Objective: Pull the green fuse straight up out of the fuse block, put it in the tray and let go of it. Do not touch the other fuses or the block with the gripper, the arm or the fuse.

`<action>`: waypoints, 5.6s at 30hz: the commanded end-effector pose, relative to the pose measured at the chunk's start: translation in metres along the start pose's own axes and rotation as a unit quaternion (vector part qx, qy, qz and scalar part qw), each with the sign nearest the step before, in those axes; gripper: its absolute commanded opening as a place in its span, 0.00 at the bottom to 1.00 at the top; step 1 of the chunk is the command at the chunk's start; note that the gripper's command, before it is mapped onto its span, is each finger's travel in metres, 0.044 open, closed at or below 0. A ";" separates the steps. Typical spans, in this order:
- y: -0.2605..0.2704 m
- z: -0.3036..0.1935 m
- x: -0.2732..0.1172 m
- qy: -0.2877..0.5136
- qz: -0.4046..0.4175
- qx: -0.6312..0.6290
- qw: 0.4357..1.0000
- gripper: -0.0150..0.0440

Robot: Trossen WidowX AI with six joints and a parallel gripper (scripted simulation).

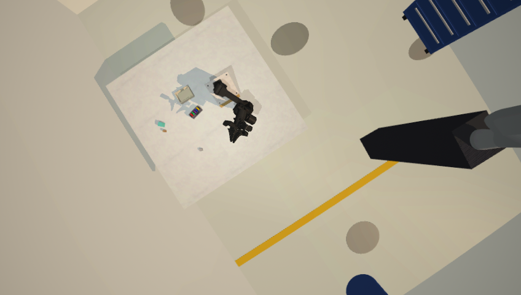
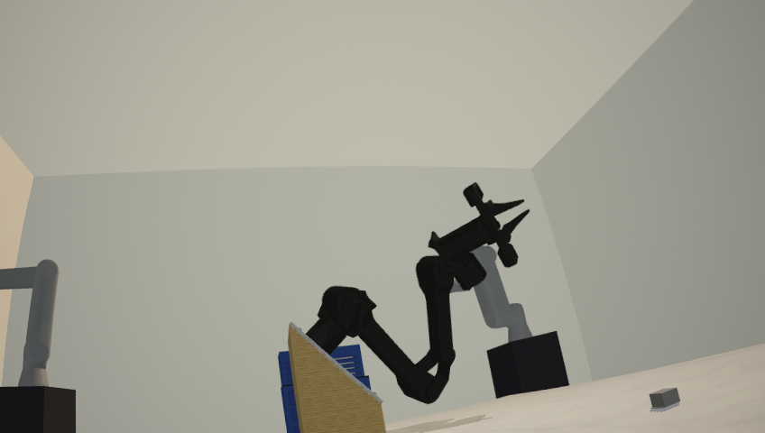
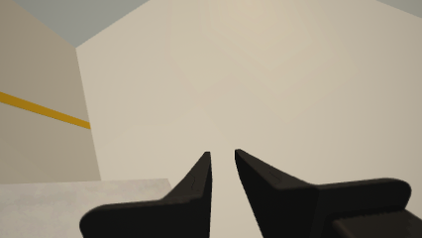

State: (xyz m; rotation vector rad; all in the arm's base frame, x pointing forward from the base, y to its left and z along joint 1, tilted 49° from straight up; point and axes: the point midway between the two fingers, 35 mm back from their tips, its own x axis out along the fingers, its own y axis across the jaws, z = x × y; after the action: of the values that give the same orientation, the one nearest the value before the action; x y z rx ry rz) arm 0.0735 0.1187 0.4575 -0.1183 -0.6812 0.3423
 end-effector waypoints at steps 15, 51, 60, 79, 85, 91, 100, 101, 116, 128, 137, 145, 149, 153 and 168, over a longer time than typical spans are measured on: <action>-0.158 -0.064 0.019 0.114 -0.096 -0.023 0.989 0.37; -0.017 -0.517 -0.118 0.393 0.617 -0.037 0.680 0.37; 0.002 -0.524 -0.135 0.362 0.662 -0.023 0.656 0.37; 0.012 -0.533 -0.133 0.362 0.662 -0.023 0.656 0.37; 0.017 -0.536 -0.134 0.362 0.662 -0.023 0.656 0.37; 0.022 -0.539 -0.134 0.362 0.662 -0.023 0.656 0.37; 0.028 -0.542 -0.135 0.362 0.662 -0.023 0.656 0.37; 0.028 -0.542 -0.135 0.362 0.662 -0.023 0.656 0.37; 0.035 -0.547 -0.136 0.361 0.663 -0.025 0.655 0.36; 0.035 -0.547 -0.136 0.361 0.663 -0.025 0.655 0.25; 0.032 -0.545 -0.136 0.361 0.663 -0.025 0.655 0.25; 0.028 -0.543 -0.135 0.362 0.663 -0.025 0.655 0.25; 0.027 -0.543 -0.135 0.362 0.663 -0.025 0.655 0.25; 0.025 -0.542 -0.134 0.362 0.663 -0.025 0.655 0.25; 0.019 -0.538 -0.133 0.362 0.663 -0.024 0.655 0.25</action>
State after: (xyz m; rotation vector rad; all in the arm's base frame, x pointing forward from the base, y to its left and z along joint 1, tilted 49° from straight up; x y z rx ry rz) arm 0.3123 0.0946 -0.0429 -0.7798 0.3513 1.6040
